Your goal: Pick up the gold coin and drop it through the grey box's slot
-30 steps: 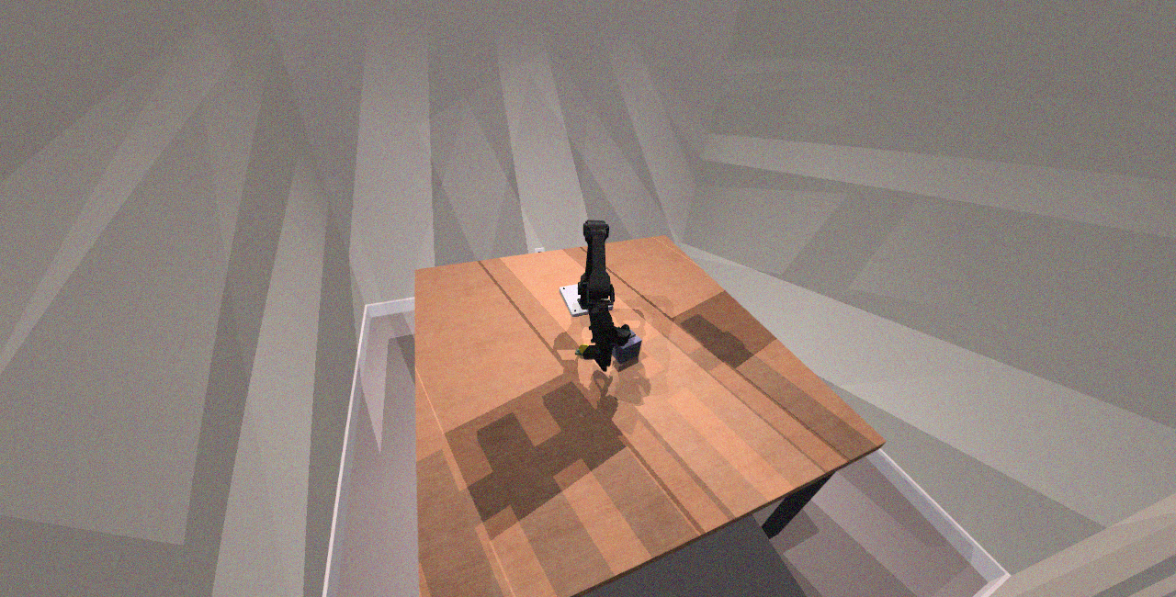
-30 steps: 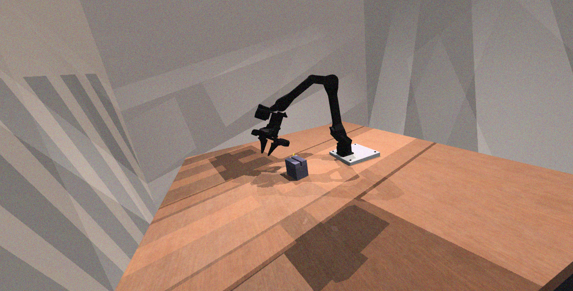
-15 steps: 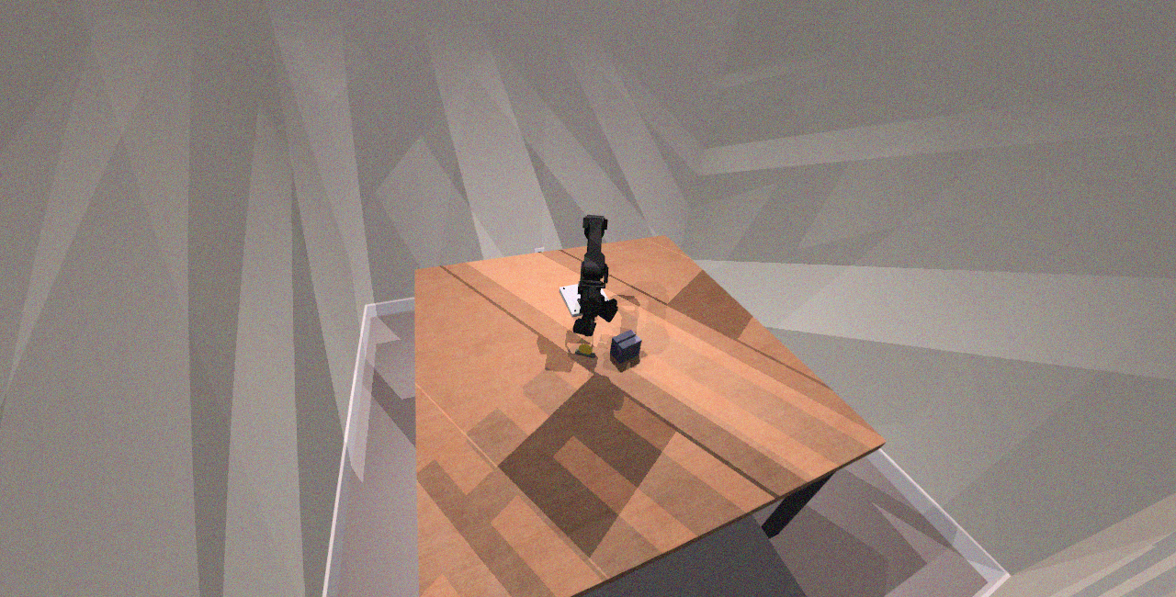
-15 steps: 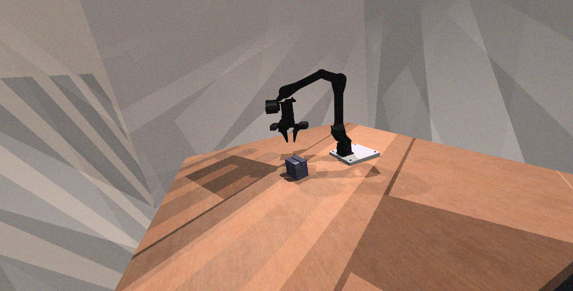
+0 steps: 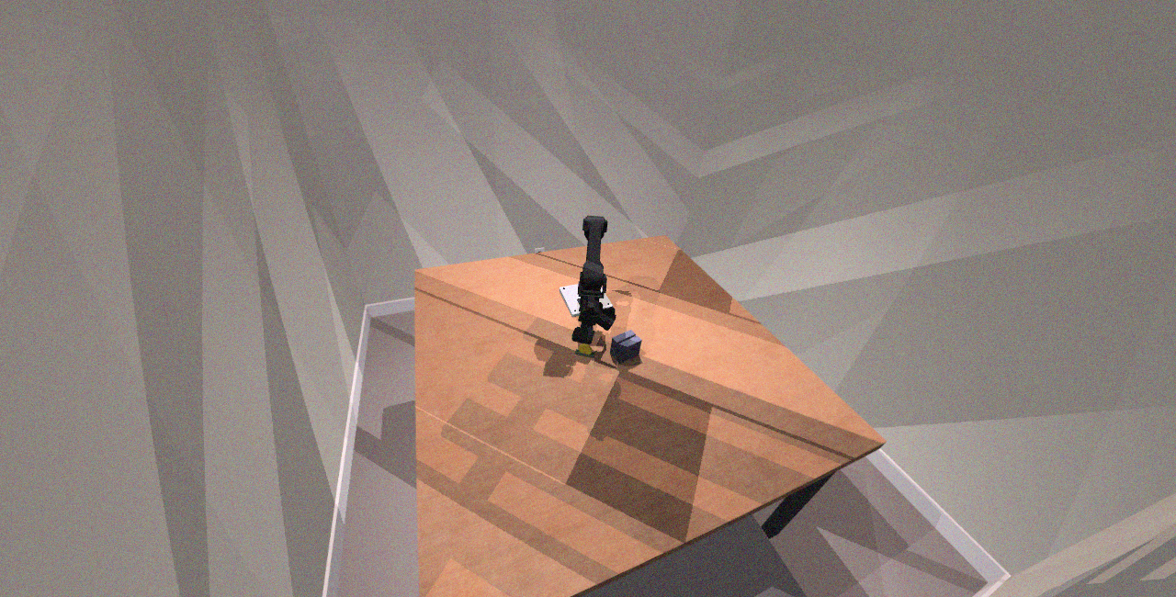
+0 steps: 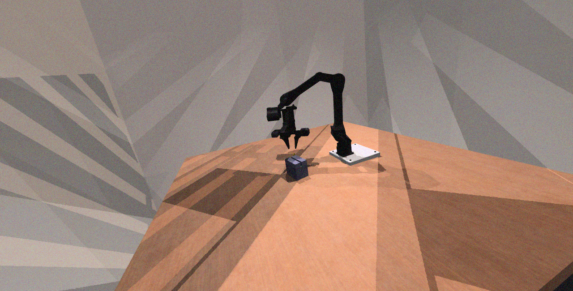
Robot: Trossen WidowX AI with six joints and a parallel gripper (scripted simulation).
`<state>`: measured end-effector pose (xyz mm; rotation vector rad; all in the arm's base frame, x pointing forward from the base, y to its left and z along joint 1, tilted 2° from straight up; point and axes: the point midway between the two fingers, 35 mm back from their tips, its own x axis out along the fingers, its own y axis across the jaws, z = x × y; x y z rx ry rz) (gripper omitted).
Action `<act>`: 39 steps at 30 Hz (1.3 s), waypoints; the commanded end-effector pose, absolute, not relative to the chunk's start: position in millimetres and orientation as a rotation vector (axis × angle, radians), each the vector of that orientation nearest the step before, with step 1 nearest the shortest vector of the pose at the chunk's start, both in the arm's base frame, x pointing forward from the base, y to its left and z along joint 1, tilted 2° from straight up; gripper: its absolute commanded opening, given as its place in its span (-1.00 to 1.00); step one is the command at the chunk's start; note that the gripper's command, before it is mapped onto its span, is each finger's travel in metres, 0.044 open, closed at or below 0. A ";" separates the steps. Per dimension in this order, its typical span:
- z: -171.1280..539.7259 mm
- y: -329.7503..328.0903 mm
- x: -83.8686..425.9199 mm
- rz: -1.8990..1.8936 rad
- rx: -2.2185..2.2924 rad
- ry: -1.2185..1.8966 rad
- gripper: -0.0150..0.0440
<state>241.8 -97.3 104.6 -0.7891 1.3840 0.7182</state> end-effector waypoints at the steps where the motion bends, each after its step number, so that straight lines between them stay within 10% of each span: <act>1: 93.0 -96.5 239.1 0.731 -0.786 1.397 0.05; 39: 39.0 -97.1 242.6 0.731 -0.785 1.397 0.05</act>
